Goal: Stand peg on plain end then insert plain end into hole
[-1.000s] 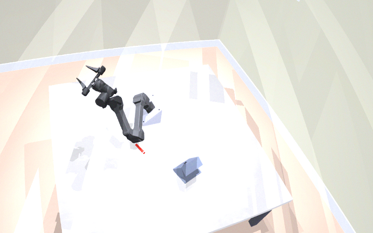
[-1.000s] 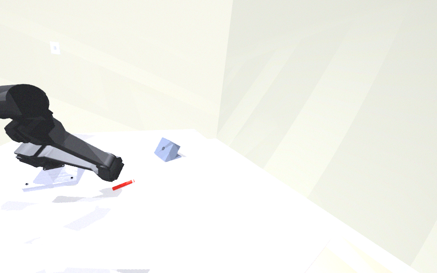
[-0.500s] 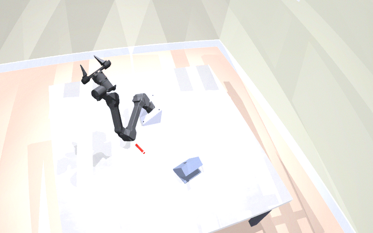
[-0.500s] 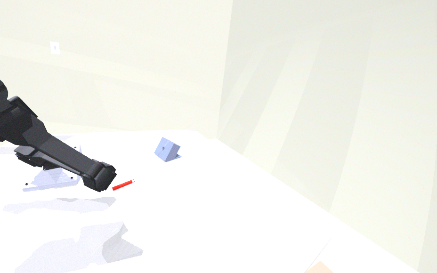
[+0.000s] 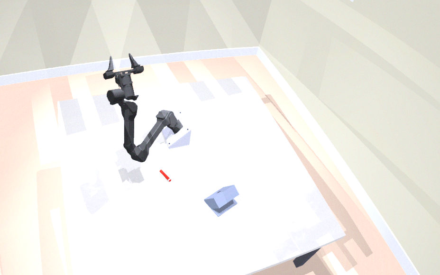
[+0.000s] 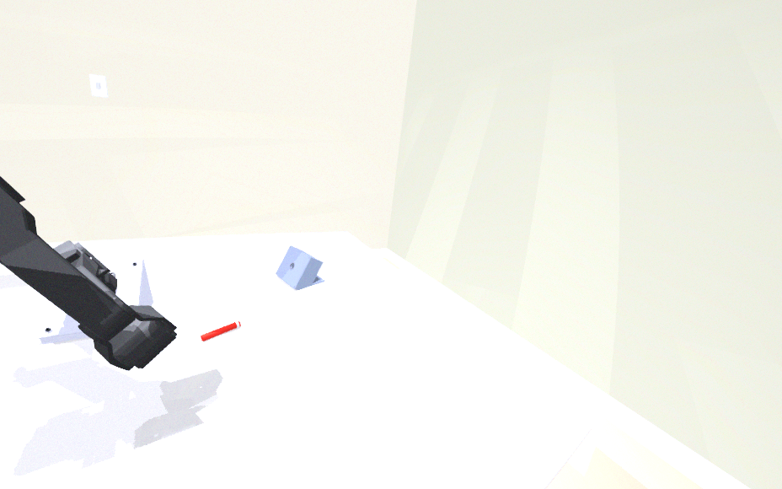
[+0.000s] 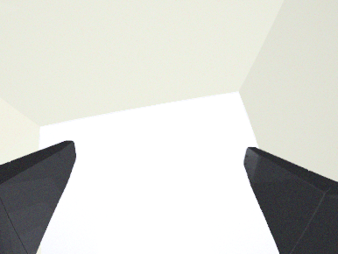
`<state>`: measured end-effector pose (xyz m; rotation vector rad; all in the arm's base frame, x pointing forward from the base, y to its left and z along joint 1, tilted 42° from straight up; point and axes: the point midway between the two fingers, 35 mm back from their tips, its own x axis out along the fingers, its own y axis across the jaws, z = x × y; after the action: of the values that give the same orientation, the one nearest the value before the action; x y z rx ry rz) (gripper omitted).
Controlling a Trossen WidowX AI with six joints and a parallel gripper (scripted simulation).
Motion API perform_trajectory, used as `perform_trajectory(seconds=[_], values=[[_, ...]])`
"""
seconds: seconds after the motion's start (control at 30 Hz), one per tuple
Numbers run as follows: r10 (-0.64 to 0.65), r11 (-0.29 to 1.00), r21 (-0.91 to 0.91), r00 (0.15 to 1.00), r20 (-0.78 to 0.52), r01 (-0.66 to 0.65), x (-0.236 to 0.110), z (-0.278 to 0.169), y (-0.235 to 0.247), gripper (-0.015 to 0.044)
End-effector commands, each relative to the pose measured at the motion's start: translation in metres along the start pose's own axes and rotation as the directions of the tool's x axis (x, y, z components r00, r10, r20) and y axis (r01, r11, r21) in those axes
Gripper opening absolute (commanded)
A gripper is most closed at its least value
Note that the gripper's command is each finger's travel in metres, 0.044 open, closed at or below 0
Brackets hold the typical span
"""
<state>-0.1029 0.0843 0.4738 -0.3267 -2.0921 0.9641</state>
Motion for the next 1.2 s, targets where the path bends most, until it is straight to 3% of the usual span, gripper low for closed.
perform_trajectory(seconds=[0.0,0.27,0.53,0.83,1.17], values=[[0.112,0.993,0.045,0.991,-0.069,-0.109,0.009,-0.013,0.024,0.0440],[0.305,0.949,0.141,0.931,-0.201,-0.280,0.015,-0.040,0.070,0.0440],[0.472,0.878,0.262,0.816,-0.334,-0.401,0.009,-0.072,0.114,0.0440],[0.621,0.783,0.414,0.627,-0.470,-0.464,-0.014,-0.111,0.158,0.0440],[0.727,0.685,0.579,0.362,-0.584,-0.442,-0.057,-0.152,0.197,0.0440]])
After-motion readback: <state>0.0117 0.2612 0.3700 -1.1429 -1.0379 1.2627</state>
